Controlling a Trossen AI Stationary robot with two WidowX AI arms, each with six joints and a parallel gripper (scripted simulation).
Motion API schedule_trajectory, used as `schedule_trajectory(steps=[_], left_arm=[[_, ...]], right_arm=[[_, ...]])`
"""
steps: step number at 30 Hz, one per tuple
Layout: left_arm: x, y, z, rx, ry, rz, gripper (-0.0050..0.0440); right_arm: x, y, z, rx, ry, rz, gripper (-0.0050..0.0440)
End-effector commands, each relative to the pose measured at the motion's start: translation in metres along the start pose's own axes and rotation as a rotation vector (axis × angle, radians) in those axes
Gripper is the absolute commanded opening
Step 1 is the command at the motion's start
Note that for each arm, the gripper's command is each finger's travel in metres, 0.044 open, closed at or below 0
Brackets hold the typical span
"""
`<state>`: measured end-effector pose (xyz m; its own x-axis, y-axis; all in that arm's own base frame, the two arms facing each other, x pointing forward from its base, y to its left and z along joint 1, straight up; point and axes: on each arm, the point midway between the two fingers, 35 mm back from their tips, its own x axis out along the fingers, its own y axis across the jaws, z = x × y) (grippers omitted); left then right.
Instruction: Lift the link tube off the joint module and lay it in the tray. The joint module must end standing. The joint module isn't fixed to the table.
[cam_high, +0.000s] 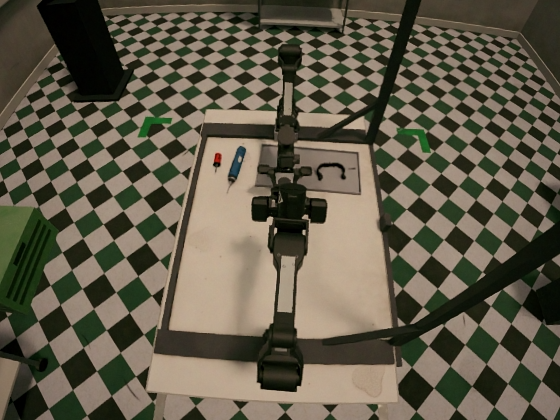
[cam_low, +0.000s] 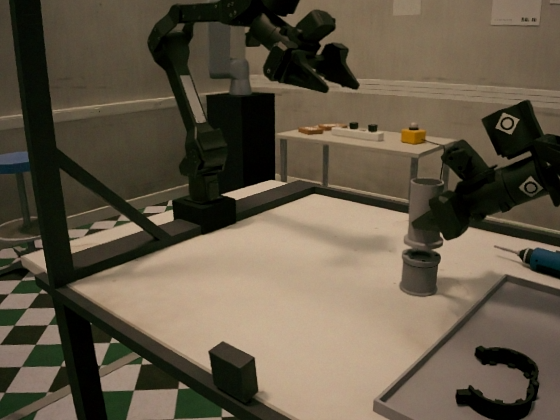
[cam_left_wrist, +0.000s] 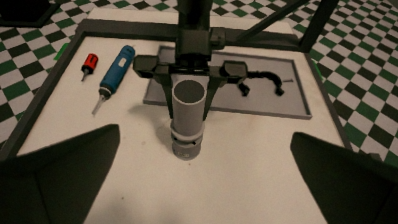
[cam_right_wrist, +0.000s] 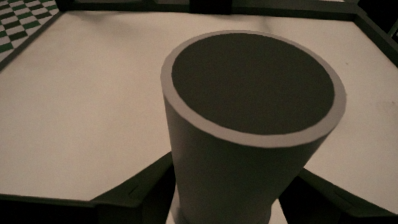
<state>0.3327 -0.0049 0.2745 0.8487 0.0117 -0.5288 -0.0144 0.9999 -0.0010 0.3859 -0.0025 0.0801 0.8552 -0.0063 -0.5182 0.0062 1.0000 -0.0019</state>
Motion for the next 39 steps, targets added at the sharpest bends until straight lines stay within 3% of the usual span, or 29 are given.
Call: schedule_trajectory(steps=[1, 11, 25, 36, 39], left_arm=[[-0.004, 0.000, 0.006, 0.001, -0.018, -0.001, 0.0440], [-0.004, 0.000, 0.006, 0.001, -0.018, -0.001, 0.0440], [-0.004, 0.000, 0.006, 0.001, -0.018, -0.001, 0.0440], [0.020, 0.001, 0.014, 0.003, -0.027, -0.002, 0.0440], [0.052, 0.001, 0.017, 0.003, -0.028, -0.001, 0.0440]], right_arm=[[-0.007, 0.001, 0.018, 0.005, -0.052, 0.001, 0.0213], [-0.007, 0.001, 0.020, 0.005, -0.059, 0.001, 0.0213], [-0.041, 0.000, 0.076, 0.005, -0.067, 0.001, 0.0213], [-0.057, -0.001, 0.043, 0.003, -0.043, 0.002, 0.0213], [-0.073, -0.002, 0.022, 0.003, -0.039, 0.001, 0.0213]])
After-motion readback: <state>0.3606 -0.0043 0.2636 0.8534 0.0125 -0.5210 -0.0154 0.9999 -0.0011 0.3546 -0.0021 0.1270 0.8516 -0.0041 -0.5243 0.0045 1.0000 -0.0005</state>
